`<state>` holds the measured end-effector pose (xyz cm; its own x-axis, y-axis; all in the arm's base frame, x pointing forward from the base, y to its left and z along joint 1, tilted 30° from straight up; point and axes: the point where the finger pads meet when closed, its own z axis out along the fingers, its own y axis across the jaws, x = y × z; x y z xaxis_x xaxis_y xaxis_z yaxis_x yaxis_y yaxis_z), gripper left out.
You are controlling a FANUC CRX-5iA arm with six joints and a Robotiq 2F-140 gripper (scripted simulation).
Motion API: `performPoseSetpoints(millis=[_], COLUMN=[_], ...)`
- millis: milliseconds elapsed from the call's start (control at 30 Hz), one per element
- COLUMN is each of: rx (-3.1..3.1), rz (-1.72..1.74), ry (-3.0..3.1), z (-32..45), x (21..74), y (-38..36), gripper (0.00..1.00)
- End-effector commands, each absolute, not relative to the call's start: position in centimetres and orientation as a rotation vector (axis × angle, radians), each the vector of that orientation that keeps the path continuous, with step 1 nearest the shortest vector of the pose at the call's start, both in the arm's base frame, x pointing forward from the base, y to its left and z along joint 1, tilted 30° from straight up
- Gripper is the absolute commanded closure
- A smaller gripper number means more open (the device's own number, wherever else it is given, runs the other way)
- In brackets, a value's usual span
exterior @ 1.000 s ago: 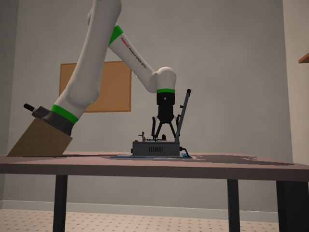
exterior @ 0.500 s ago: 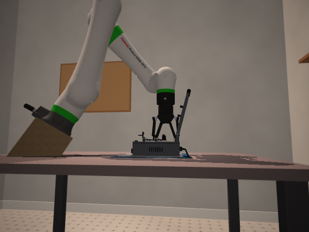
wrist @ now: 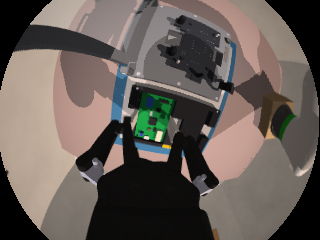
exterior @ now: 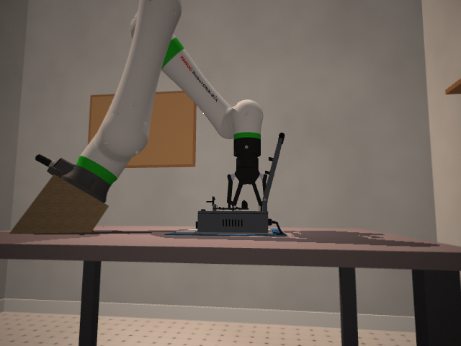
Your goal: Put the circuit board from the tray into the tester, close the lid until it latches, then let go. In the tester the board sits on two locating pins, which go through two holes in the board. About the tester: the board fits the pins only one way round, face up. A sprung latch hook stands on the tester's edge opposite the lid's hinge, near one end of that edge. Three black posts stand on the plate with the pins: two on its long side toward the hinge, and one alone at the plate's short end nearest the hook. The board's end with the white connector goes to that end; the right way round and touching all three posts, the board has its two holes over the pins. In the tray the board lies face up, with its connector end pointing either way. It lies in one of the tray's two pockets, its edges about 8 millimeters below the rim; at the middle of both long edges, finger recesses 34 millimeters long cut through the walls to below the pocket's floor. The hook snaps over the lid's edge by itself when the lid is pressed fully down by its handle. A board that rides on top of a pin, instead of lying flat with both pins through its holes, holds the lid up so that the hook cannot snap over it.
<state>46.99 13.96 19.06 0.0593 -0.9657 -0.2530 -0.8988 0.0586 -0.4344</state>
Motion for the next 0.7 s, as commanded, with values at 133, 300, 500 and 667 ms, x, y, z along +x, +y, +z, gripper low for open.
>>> performPoseSetpoints(millis=[133,300,500,667], rx=[-1.857,-1.857,-1.857,-1.857], rz=[-0.181,-0.181,-0.181,-0.181], ry=[1.857,1.857,1.857,1.857], z=[19.08,19.08,19.08,19.08], x=[47.00,47.00,47.00,47.00], y=[13.96,13.96,13.96,13.96], gripper=[0.53,0.53,0.54,0.54])
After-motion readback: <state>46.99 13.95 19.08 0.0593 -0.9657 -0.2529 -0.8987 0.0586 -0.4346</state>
